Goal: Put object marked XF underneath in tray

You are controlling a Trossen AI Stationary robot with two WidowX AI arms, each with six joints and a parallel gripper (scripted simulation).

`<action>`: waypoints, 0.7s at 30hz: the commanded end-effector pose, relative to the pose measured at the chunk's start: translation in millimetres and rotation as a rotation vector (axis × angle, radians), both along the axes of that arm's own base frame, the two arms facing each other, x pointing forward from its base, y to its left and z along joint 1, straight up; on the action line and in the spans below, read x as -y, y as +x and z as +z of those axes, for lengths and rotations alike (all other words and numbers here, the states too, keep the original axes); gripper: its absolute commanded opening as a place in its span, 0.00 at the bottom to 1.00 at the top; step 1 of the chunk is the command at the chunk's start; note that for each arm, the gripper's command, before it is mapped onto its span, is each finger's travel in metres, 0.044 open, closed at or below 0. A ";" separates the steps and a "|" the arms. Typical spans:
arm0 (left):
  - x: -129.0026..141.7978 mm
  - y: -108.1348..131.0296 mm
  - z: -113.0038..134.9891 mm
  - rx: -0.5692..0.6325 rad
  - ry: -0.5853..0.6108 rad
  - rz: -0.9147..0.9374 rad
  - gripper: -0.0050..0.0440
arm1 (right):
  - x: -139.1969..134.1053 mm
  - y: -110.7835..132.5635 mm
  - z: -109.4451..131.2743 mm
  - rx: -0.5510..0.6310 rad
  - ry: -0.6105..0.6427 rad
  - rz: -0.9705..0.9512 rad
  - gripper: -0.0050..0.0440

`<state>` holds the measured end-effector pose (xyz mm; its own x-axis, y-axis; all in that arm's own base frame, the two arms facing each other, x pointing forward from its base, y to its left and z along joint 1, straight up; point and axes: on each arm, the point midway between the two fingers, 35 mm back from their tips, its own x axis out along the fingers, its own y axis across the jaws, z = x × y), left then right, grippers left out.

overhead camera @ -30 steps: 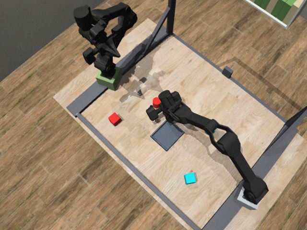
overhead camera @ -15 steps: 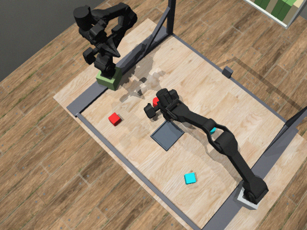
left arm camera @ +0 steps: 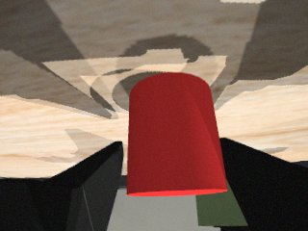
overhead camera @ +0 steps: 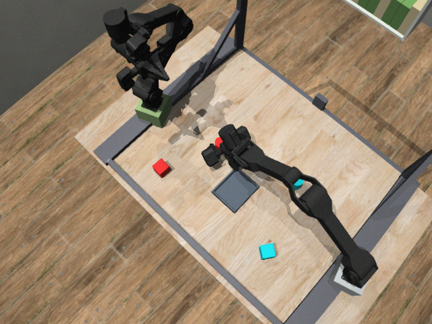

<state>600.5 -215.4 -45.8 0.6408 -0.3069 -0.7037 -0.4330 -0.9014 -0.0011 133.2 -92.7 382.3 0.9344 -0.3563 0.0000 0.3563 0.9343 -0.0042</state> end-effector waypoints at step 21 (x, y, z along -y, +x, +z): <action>3.2 6.2 16.6 0.026 -0.010 0.006 0.42 | -0.3 -0.1 0.9 0.001 -0.001 0.001 0.00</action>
<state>600.6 -215.4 -45.6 0.6399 -0.3066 -0.7046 -0.4330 -0.9014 -0.0010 133.2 -92.7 382.3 0.9344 -0.3563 0.0000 0.3563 0.9343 -0.0042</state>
